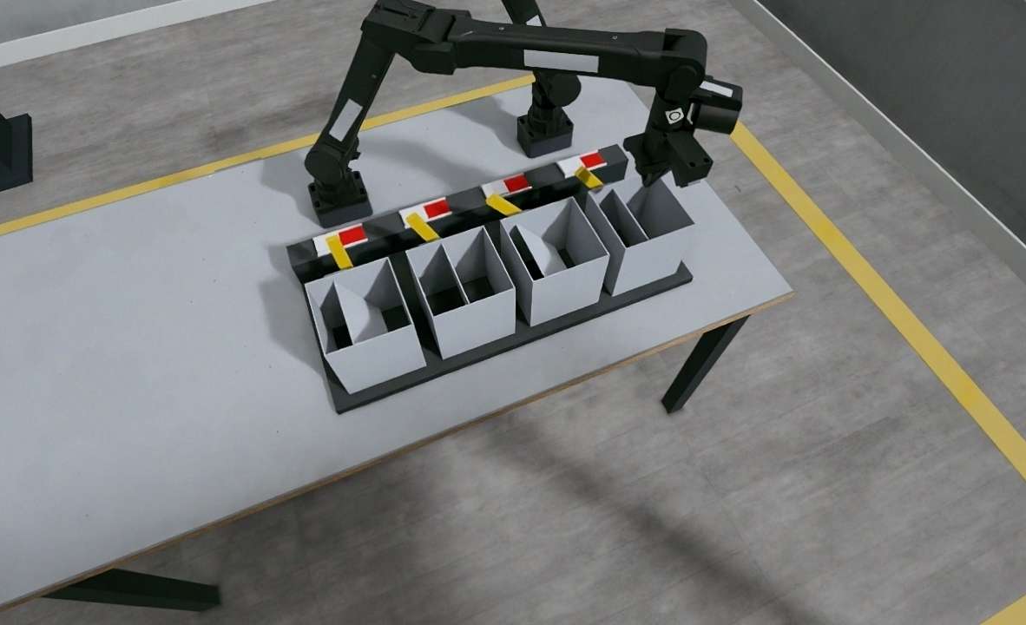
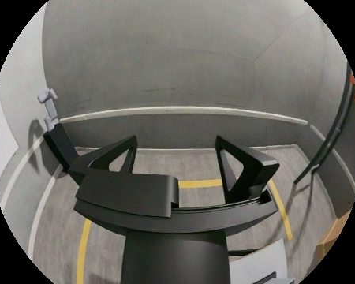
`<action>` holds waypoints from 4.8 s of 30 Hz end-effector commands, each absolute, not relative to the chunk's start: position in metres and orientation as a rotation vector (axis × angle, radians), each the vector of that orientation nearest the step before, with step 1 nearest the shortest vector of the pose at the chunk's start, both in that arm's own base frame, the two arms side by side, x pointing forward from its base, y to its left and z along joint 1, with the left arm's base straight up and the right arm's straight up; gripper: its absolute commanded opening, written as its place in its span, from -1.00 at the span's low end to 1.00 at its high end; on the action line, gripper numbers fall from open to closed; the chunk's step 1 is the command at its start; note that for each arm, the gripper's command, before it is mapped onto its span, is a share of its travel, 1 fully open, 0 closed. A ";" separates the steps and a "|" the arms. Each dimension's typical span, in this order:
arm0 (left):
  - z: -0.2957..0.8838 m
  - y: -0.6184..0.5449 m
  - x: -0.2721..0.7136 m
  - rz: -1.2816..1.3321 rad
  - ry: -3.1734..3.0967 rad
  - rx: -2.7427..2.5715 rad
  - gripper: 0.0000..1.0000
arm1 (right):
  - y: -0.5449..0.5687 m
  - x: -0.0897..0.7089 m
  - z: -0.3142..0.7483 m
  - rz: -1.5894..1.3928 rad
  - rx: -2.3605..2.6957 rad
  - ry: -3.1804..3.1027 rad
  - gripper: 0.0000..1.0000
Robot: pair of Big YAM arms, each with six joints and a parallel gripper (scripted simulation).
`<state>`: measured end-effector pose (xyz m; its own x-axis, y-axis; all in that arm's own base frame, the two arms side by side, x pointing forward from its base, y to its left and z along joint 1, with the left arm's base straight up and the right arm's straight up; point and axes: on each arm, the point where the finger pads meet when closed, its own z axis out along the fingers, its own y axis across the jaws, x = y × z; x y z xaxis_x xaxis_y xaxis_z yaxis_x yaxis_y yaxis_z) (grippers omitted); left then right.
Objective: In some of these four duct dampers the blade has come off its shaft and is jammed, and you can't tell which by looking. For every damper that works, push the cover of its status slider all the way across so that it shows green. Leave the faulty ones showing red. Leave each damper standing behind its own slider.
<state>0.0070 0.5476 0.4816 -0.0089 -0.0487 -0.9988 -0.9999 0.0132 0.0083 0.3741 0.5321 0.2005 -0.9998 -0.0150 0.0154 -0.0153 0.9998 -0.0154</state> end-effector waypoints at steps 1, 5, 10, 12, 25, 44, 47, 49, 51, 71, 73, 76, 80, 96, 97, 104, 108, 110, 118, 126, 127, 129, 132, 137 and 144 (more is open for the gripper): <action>0.501 0.545 0.003 1.206 1.211 -1.206 1.00 | 0.547 0.378 0.234 -0.066 0.065 -3.173 -1.00; 0.501 0.545 0.003 1.206 1.211 -1.206 1.00 | 0.547 0.378 0.234 -0.066 0.065 -3.173 -1.00; 0.501 0.545 0.003 1.206 1.211 -1.206 1.00 | 0.547 0.378 0.234 -0.066 0.065 -3.173 -1.00; 0.501 0.545 0.003 1.206 1.211 -1.206 1.00 | 0.547 0.378 0.234 -0.066 0.065 -3.173 -1.00; 0.501 0.545 0.003 1.206 1.211 -1.206 1.00 | 0.547 0.378 0.234 -0.066 0.070 -3.173 -1.00; 0.501 0.545 0.003 1.206 1.211 -1.206 1.00 | 0.548 0.377 0.234 -0.056 0.776 -3.084 -1.00; 0.501 0.545 0.003 1.206 1.211 -1.206 1.00 | 0.548 0.377 0.234 -0.054 0.884 -3.056 -1.00; 0.501 0.545 0.003 1.206 1.211 -1.206 1.00 | 0.548 0.377 0.234 -0.053 0.921 -3.046 -1.00; 0.501 0.545 0.003 1.206 1.211 -1.206 1.00 | 0.548 0.377 0.234 -0.051 1.011 -3.018 -1.00; 0.501 0.545 0.003 1.206 1.211 -1.206 1.00 | 0.548 0.376 0.234 -0.035 1.671 -2.716 -1.00; 0.501 0.545 0.003 1.206 1.211 -1.206 1.00 | 0.548 0.376 0.234 -0.033 1.734 -2.677 -1.00; 0.501 0.545 0.003 1.206 1.211 -1.206 1.00 | 0.549 0.376 0.234 -0.030 1.827 -2.615 -1.00; 0.501 0.545 0.003 1.206 1.211 -1.206 1.00 | 0.548 0.376 0.234 -0.027 1.949 -2.527 -1.00; 0.501 0.545 0.003 1.206 1.211 -1.206 1.00 | 0.549 0.376 0.234 -0.015 2.305 -2.210 -1.00; 0.501 0.545 0.003 1.206 1.211 -1.206 1.00 | 0.549 0.376 0.234 -0.015 2.305 -2.210 -1.00; 0.501 0.545 0.003 1.206 1.211 -1.206 1.00 | 0.517 0.387 0.234 -0.011 2.278 -2.229 -1.00; 0.501 0.545 0.003 1.206 1.211 -1.206 1.00 | 0.472 0.400 0.239 -0.006 2.277 -2.228 -1.00; 0.501 0.545 0.003 1.206 1.211 -1.206 1.00 | 0.454 0.403 0.240 -0.004 2.277 -2.228 -1.00; 0.501 0.545 0.003 1.206 1.211 -1.206 1.00 | 0.366 0.408 0.238 0.002 2.275 -2.226 -1.00; 0.501 0.545 0.003 1.206 1.211 -1.206 1.00 | 0.261 0.387 0.222 0.007 2.272 -2.223 -1.00; 0.501 0.545 0.003 1.206 1.211 -1.206 1.00 | 0.258 0.386 0.222 0.007 2.272 -2.223 -1.00; 0.501 0.545 0.003 1.206 1.211 -1.206 1.00 | 0.264 0.382 0.213 0.001 2.279 -2.188 -1.00; 0.501 0.545 0.003 1.206 1.211 -1.206 1.00 | 0.270 0.387 0.212 0.001 2.284 -2.185 -1.00; 0.501 0.545 0.003 1.206 1.211 -1.206 1.00 | 0.265 0.389 0.236 0.017 2.304 -2.227 -1.00; 0.501 0.545 0.003 1.206 1.211 -1.206 1.00 | 0.268 0.394 0.240 0.013 2.294 -2.220 -1.00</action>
<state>0.0070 0.5476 0.4816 -0.0089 -0.0487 -0.9988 -0.9999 0.0132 0.0083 0.3791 0.2566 0.2106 0.0129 -0.9999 0.0096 -0.9999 -0.0128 0.0080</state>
